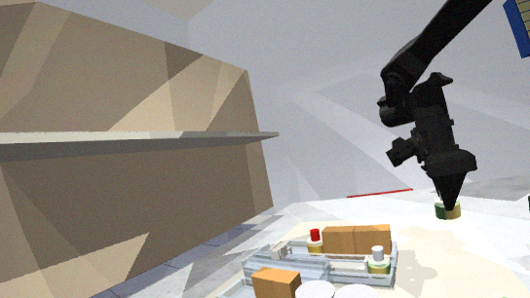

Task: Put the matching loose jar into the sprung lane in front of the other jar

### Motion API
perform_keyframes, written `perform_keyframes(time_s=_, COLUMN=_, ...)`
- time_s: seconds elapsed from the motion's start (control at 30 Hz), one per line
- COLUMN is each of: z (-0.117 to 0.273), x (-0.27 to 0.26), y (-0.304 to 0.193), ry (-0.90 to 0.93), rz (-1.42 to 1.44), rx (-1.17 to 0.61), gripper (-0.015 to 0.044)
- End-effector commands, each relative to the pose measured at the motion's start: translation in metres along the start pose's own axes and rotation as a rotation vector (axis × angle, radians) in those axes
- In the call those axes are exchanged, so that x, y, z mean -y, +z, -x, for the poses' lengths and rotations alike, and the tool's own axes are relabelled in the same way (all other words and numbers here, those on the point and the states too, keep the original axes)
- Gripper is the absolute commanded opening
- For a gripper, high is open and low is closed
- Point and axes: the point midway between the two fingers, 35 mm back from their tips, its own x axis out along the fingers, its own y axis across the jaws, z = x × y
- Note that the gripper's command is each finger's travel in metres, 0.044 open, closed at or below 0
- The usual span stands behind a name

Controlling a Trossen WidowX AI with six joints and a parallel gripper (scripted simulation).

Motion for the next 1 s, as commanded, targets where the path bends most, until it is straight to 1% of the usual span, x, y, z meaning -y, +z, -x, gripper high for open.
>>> perform_keyframes(time_s=0.0, z=-0.004, x=-0.003, y=0.017, ry=-0.008, rz=-0.001, rx=0.004, gripper=0.0000)
perform_keyframes(time_s=0.47, z=-0.044, x=-0.031, y=0.077, ry=0.001, rz=-0.027, rx=0.006, gripper=0.0000)
perform_keyframes(time_s=0.7, z=-0.048, x=-0.033, y=0.080, ry=0.003, rz=-0.028, rx=0.006, gripper=0.0000)
perform_keyframes(time_s=0.97, z=-0.069, x=-0.033, y=0.081, ry=0.004, rz=-0.028, rx=0.006, gripper=0.0000)
